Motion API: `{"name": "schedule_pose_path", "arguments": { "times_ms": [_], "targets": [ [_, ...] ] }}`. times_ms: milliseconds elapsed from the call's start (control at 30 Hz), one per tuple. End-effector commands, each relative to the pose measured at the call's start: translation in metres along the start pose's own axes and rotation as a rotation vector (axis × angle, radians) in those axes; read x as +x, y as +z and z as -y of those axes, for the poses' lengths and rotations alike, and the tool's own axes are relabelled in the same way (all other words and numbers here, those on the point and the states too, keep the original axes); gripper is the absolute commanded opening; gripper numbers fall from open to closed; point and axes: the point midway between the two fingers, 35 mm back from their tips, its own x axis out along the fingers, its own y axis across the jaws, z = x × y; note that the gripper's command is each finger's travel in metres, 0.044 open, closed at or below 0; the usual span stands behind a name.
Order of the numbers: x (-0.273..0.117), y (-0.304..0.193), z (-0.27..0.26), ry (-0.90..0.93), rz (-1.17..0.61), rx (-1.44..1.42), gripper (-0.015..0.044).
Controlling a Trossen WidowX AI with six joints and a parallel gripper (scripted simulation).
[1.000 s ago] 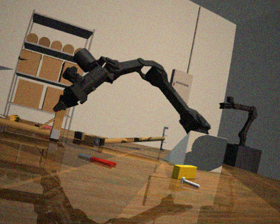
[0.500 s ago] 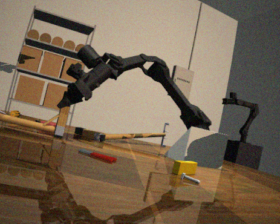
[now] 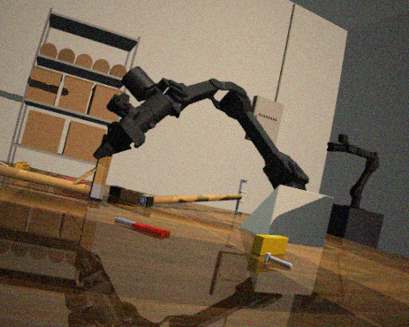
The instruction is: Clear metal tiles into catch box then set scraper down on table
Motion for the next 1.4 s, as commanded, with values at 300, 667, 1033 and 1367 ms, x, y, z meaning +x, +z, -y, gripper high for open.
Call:
{"name": "schedule_pose_path", "arguments": {
  "times_ms": [300, 667, 1033, 1367],
  "targets": [
    [-0.018, -0.008, 0.004, -0.006, 0.014, 0.013, 0.0],
    [-0.029, -0.02, 0.005, -0.005, 0.015, 0.012, 0.0],
    [-0.039, -0.033, 0.006, -0.004, 0.015, 0.011, 0.0],
    [-0.049, -0.045, 0.006, -0.003, 0.015, 0.01, 0.0]
  ]
}}
